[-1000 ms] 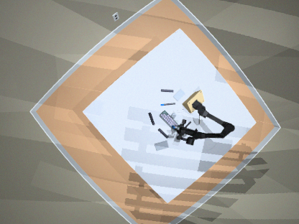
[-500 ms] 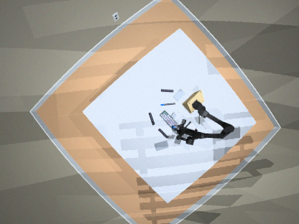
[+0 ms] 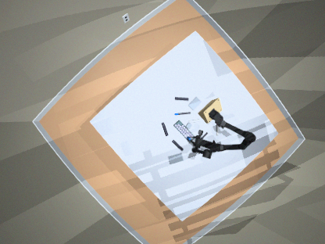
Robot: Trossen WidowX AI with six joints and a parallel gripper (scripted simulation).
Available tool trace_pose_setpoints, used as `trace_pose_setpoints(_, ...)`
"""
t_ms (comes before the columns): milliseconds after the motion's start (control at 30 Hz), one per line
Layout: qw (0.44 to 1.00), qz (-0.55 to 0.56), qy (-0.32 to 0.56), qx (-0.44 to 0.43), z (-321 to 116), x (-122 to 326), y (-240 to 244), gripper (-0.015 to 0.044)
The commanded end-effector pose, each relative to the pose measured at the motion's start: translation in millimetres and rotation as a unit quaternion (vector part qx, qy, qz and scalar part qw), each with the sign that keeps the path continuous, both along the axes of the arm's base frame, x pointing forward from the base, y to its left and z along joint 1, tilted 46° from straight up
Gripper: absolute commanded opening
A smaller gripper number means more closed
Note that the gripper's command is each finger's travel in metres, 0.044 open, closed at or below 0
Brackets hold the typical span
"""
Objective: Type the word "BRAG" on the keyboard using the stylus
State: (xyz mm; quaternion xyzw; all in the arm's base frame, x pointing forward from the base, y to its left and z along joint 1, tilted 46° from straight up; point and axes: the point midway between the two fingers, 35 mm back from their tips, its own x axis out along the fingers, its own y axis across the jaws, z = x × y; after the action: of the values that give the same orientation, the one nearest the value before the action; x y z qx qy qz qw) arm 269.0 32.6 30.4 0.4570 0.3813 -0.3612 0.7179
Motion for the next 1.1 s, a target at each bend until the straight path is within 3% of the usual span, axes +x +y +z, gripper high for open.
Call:
trace_pose_setpoints(0, 1.000, 0.001, -0.002, 0.000, 12, 0, -11, 0.0081)
trace_pose_setpoints(300, 1.000, -0.002, -0.004, 0.000, 10, 0, -10, 0.0065)
trace_pose_setpoints(400, 1.000, -0.002, -0.003, 0.000, 12, -2, -8, 0.0000)
trace_pose_setpoints(1067, 1.000, 0.001, -0.001, 0.001, 28, -40, 10, 0.0000)
